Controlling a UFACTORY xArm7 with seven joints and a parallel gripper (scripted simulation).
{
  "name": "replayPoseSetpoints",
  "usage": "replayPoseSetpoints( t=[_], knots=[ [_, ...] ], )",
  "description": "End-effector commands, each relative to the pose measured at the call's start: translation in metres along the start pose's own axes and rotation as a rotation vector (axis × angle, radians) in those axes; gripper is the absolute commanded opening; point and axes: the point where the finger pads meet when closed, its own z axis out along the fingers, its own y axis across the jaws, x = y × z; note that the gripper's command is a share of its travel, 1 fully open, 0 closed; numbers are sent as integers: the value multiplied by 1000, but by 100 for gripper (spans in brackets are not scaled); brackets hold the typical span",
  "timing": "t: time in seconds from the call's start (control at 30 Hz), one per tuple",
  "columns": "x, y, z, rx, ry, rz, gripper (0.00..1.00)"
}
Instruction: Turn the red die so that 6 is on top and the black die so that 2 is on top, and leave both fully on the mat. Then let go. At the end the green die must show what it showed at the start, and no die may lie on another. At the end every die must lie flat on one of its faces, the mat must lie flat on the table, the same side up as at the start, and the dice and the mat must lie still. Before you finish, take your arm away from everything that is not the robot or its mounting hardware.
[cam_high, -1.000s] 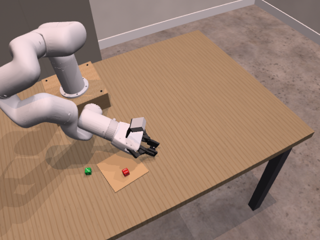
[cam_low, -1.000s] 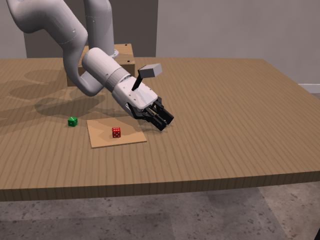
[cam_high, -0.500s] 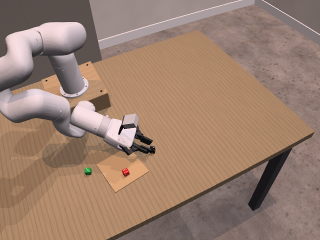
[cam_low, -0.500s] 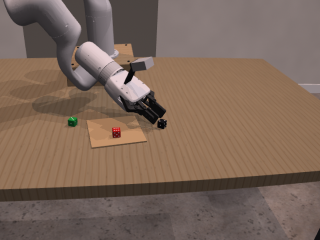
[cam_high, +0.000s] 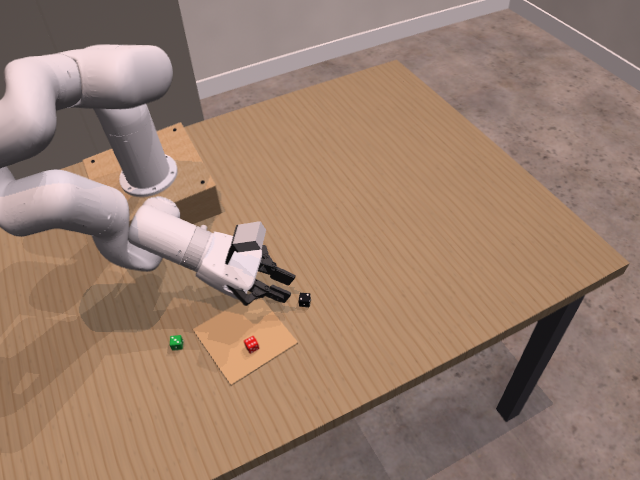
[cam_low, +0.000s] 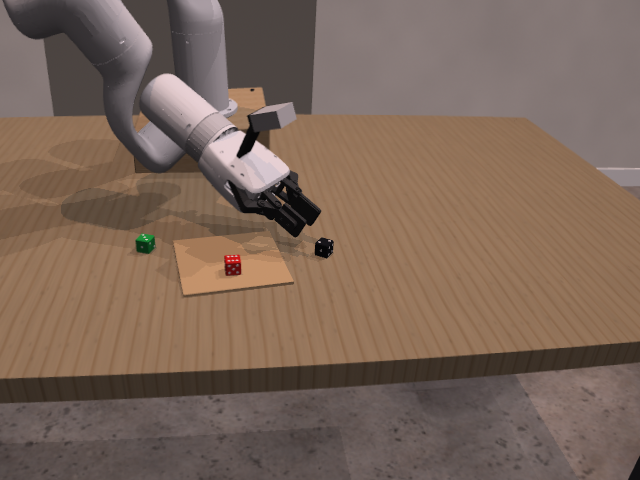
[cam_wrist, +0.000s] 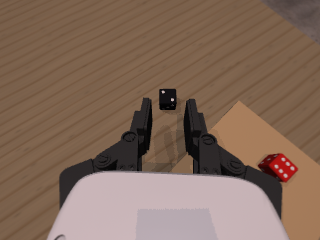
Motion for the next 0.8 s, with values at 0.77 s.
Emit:
replayPoseSetpoints(
  t=[0.77],
  knots=[
    [53, 0, -28, 0, 0, -2, 36]
  ],
)
